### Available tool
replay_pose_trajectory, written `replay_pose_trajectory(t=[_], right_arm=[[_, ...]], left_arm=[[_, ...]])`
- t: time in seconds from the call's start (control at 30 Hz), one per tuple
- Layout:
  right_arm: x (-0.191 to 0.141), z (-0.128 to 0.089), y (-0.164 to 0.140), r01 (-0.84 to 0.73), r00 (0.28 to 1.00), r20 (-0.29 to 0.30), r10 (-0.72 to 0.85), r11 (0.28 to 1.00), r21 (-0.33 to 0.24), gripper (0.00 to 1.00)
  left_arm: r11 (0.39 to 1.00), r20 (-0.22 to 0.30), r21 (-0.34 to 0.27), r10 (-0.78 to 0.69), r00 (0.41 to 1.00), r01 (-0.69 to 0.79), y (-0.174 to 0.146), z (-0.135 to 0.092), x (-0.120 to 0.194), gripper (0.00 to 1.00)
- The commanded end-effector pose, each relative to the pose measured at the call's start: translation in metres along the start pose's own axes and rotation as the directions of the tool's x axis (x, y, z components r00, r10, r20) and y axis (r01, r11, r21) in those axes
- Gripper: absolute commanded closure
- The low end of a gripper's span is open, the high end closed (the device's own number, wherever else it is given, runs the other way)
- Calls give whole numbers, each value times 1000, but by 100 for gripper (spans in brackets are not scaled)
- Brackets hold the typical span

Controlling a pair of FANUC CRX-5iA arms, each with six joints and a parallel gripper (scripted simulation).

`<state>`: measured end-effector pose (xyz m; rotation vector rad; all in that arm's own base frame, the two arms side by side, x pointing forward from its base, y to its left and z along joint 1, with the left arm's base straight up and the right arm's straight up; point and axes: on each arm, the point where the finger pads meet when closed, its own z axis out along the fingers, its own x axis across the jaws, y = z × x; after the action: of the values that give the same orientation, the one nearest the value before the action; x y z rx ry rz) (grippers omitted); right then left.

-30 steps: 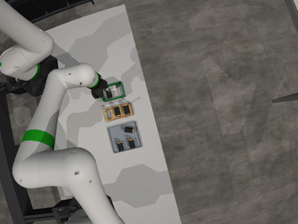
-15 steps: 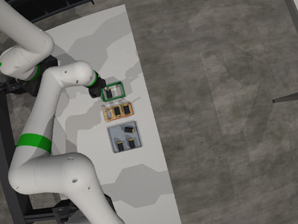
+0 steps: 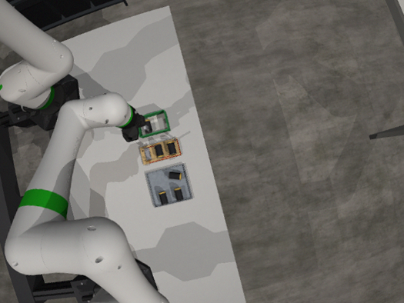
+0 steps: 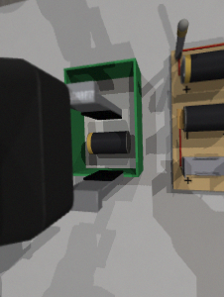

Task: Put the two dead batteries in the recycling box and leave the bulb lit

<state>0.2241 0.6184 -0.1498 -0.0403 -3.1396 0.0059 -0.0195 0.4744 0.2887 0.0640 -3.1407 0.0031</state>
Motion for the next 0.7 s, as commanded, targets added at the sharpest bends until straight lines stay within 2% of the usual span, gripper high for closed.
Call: replay_pose_trajectory(t=[0.0,0.07,0.13,0.63,0.67], right_arm=[[1,-2,-31,0,1000,2,0,1000,-6,10],[1,-2,-52,0,1000,2,0,1000,-6,10],[1,-2,-52,0,1000,2,0,1000,-6,10],[8,0,-249,0,1000,2,0,1000,-5,10],[8,0,-249,0,1000,2,0,1000,-5,10]], left_arm=[[1000,0,-2,0,1000,0,0,-1,0,0],[1000,0,-2,0,1000,0,0,-1,0,0],[1000,0,-2,0,1000,0,0,-1,0,0],[1000,0,-2,0,1000,0,0,-1,0,0],[1000,0,-2,0,1000,0,0,-1,0,0]])
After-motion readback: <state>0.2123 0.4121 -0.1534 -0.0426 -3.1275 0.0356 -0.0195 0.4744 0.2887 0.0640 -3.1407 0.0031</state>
